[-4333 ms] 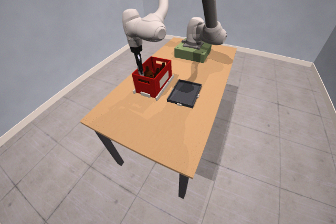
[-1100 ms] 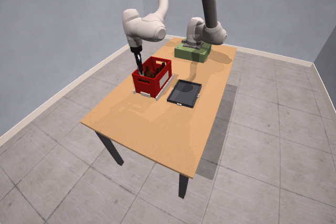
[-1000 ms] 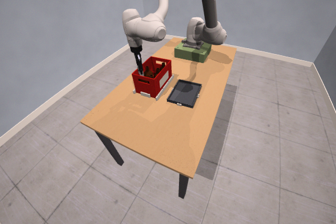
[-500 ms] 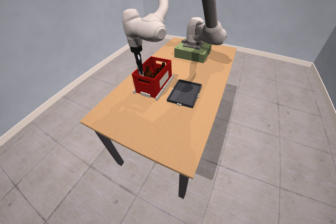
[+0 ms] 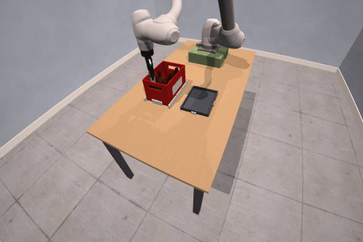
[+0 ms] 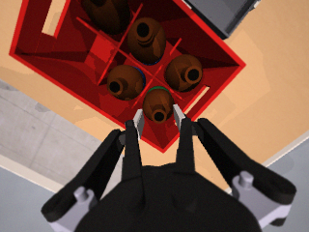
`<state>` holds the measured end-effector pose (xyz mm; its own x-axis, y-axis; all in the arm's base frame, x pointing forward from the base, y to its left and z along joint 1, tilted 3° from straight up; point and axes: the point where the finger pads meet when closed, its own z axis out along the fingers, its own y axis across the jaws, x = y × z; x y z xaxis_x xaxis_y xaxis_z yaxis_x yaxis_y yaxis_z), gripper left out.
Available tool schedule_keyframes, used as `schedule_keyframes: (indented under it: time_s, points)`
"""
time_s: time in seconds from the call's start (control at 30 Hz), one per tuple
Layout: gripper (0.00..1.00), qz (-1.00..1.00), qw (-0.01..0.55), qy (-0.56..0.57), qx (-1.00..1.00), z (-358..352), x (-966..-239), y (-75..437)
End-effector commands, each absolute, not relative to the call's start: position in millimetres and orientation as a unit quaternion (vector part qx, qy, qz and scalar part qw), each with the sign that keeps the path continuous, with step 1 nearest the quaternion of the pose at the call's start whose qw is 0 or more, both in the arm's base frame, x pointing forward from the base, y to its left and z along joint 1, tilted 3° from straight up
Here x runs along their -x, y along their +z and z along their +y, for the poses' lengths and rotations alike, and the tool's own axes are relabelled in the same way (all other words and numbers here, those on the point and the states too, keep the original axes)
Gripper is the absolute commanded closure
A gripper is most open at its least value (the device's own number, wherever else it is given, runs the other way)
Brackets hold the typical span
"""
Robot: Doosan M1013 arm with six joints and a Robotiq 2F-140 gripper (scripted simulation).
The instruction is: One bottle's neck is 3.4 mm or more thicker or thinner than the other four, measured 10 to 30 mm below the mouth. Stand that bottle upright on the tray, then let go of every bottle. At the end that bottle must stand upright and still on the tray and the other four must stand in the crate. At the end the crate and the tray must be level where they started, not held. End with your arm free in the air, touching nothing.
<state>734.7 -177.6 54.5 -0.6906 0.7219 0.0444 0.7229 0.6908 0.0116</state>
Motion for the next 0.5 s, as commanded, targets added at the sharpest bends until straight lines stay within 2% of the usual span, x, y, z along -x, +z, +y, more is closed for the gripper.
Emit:
schedule_keyframes:
  time_s: [0.0,0.47]
  points:
    - [0.62,-0.920,0.019,-0.014,0.391,-179,-734,56]
    - [0.62,-0.920,0.019,-0.014,0.391,-181,-734,90]
